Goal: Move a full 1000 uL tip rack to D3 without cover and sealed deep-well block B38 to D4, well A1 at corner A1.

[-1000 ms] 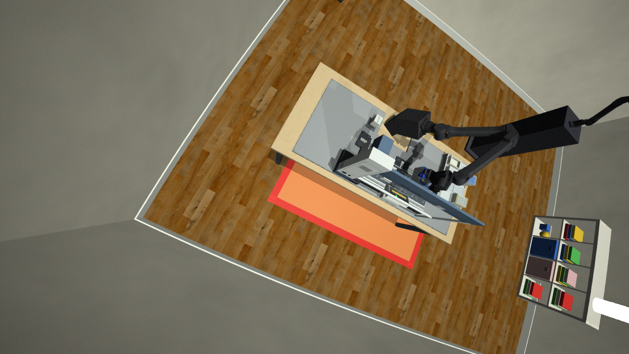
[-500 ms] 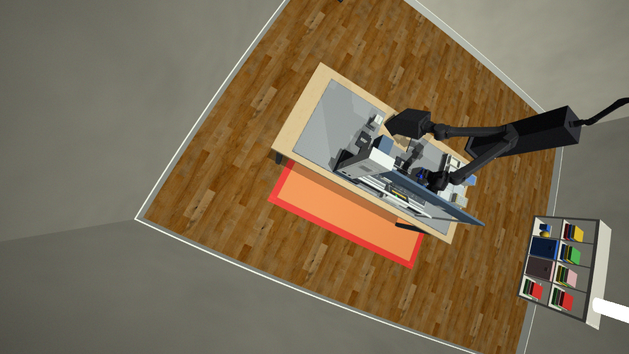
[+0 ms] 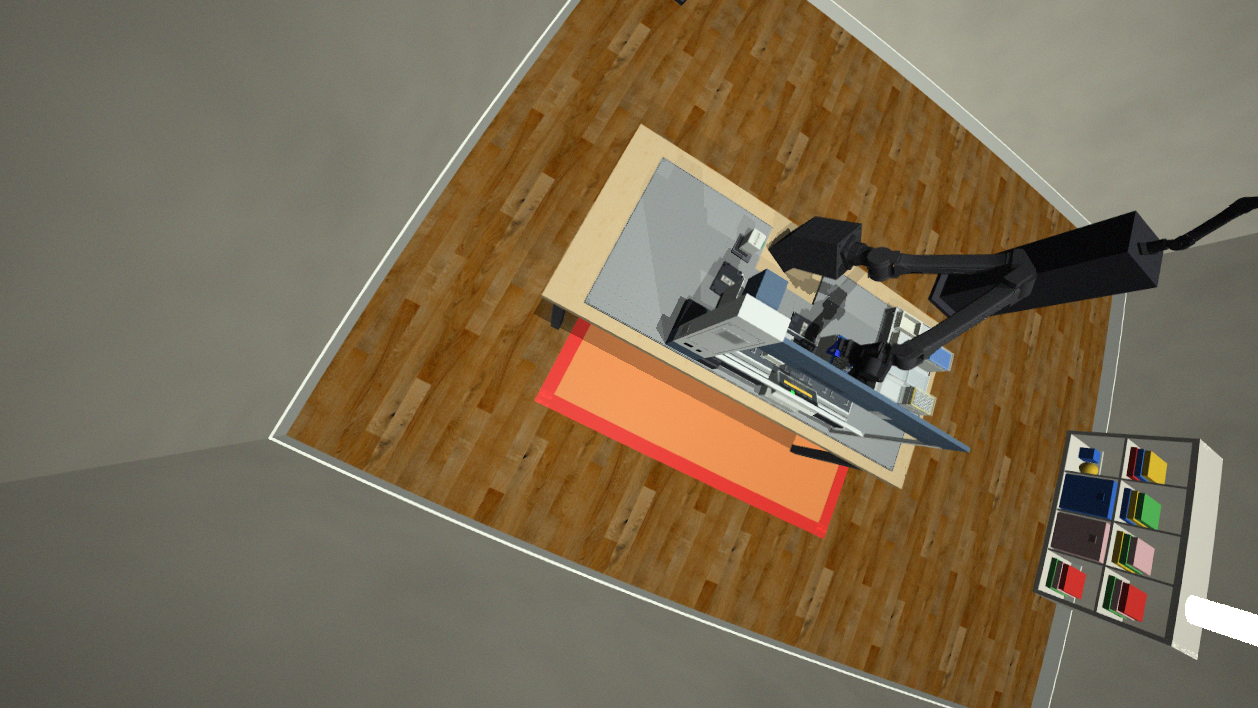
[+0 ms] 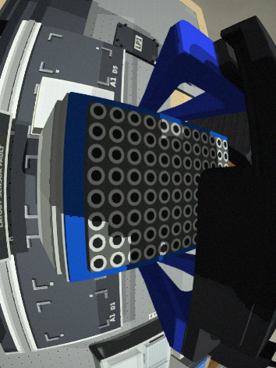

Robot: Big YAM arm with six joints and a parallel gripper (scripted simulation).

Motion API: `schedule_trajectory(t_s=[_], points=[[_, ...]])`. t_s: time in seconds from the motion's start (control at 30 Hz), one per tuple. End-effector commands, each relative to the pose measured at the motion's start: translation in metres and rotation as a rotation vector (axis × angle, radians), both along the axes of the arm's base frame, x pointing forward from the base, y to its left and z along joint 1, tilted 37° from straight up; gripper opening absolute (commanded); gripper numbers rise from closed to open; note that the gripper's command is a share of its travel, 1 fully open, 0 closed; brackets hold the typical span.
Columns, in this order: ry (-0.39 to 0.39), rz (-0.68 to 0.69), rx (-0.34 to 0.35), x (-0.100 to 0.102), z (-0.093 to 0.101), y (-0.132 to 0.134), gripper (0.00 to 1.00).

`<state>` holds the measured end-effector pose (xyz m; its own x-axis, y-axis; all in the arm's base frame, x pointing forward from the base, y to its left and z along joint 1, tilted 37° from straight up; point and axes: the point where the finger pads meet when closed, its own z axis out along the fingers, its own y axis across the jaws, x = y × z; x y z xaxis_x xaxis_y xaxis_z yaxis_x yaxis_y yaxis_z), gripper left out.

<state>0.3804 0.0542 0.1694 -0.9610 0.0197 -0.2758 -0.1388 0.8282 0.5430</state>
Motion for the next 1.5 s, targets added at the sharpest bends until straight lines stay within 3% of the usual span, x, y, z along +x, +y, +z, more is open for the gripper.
schedule_trajectory(t_s=[0.0,0.13,0.17,0.23,0.63,0.7,0.73,0.8,1.13,1.3,1.47], points=[[0.0,-0.008,0.0,0.005,-0.003,0.005,0.0],[-0.002,-0.008,0.0,0.005,-0.005,0.007,0.0],[-0.026,-0.008,-0.002,0.01,0.003,0.008,0.0],[0.001,-0.008,0.0,0.007,-0.01,0.01,0.0],[0.001,-0.008,0.001,0.011,-0.026,0.021,0.0],[0.001,-0.008,0.001,0.011,-0.026,0.021,0.0],[-0.034,-0.008,-0.001,0.017,-0.014,0.022,0.0],[0.001,-0.008,0.001,0.012,-0.03,0.024,0.0],[0.001,-0.008,0.001,0.016,-0.044,0.033,0.0],[-0.022,-0.008,0.001,0.018,-0.038,0.036,0.0],[0.002,-0.008,0.001,0.019,-0.054,0.041,0.0]])
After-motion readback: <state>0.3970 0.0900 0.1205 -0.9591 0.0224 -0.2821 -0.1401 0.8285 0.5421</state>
